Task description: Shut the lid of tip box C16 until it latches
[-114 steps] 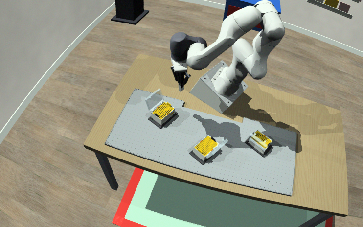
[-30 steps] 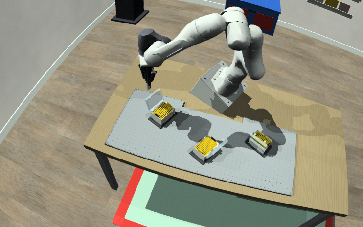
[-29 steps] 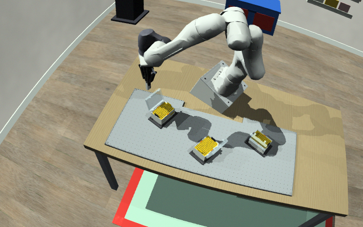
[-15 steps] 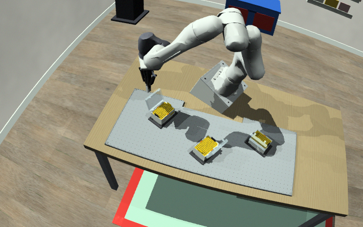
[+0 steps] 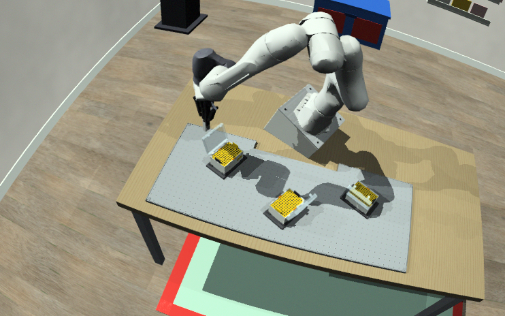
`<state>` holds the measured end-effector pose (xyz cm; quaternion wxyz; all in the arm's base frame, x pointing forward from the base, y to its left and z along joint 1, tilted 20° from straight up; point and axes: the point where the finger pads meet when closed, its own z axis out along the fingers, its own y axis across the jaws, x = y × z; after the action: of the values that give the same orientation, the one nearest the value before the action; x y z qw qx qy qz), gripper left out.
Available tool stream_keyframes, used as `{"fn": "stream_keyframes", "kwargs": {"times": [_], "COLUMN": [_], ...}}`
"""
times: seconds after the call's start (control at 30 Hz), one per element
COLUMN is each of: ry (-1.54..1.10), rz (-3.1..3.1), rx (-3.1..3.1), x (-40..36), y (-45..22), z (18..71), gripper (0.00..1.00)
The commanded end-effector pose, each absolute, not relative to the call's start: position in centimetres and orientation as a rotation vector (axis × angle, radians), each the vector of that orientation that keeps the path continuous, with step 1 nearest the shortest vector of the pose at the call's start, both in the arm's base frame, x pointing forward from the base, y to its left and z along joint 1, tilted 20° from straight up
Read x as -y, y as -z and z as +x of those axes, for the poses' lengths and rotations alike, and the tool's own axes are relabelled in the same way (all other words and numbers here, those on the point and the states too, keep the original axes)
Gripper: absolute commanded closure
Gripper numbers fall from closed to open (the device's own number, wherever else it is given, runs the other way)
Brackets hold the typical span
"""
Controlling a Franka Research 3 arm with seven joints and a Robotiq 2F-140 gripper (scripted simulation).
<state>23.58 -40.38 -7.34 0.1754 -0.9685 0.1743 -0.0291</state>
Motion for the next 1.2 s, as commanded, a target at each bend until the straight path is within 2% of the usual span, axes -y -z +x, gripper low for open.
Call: {"fn": "stream_keyframes", "kwargs": {"times": [0.0,1.17], "ry": [0.089,0.089], "rz": [-2.749,-2.749], "rx": [-0.485,-0.485], "x": [40.5,38.0], "y": [7.5,6.0], "z": [23.6,24.5], "gripper": [1.0,1.0]}}
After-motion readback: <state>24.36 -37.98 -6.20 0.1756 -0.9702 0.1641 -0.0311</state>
